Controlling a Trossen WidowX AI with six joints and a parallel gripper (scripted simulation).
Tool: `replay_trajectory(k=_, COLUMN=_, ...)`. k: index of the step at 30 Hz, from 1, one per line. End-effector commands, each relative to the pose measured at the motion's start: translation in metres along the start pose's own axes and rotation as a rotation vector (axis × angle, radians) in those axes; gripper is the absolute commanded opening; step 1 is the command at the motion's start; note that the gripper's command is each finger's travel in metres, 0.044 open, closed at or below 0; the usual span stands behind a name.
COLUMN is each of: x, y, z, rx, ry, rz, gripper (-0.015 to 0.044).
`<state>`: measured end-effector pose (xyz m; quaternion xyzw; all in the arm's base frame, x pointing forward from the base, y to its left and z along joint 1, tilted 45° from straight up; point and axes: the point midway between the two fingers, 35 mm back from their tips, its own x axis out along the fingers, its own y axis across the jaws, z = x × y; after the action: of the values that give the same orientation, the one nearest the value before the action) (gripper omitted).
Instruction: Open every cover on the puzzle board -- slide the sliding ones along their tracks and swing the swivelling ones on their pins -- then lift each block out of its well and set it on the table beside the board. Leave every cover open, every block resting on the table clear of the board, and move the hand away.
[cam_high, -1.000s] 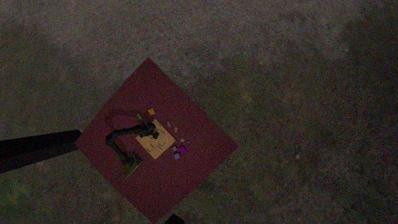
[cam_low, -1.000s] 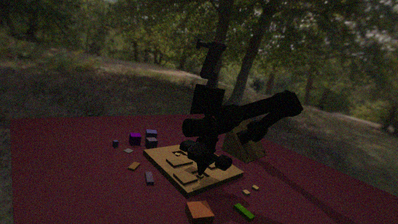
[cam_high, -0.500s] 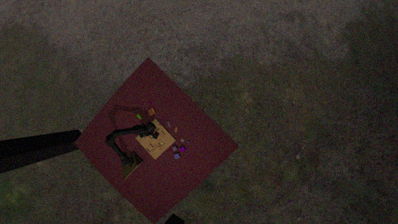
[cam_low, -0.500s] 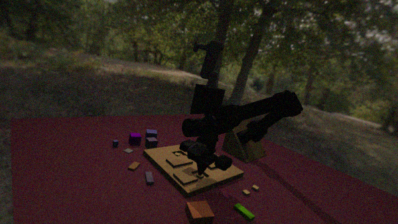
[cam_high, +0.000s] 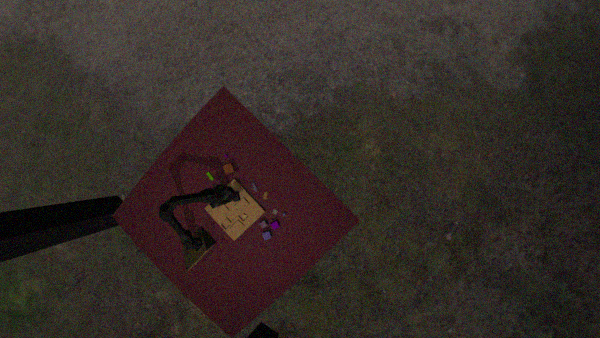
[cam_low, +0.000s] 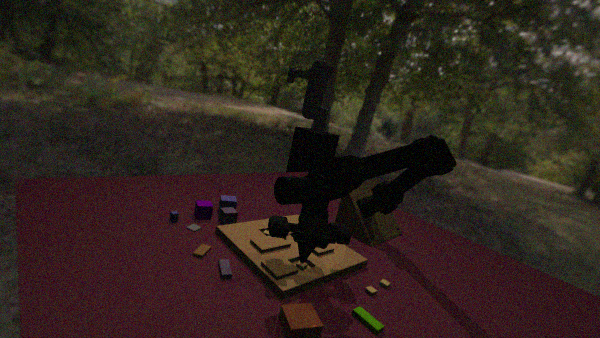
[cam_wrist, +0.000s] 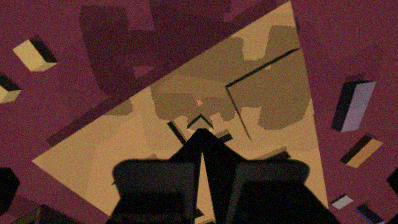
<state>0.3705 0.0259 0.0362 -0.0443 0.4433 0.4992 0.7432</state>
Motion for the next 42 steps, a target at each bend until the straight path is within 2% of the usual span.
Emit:
replay_trajectory(k=1, x=-0.005, y=0.001, z=0.001, rx=-0.448, ry=0.001, rz=-0.002, gripper=0.0)
replay_trajectory(k=2, x=-0.006, y=0.001, z=0.001, rx=-0.545, ry=0.001, rz=-0.002, gripper=0.0)
replay_trajectory(k=3, x=-0.002, y=0.0, z=0.0, rx=-0.145, ry=0.0, rz=0.0, gripper=0.0026)
replay_trajectory(k=8, x=-0.011, y=0.0, z=0.0, rx=-0.249, ry=0.001, rz=-0.001, gripper=0.0144)
replay_trajectory(k=31, x=-0.058, y=0.001, z=0.0, rx=-0.784, ry=0.004, rz=-0.001, gripper=0.0144)
replay_trajectory(k=42, x=-0.044, y=0.001, z=0.001, rx=-0.788, ry=0.004, rz=-0.002, gripper=0.0144)
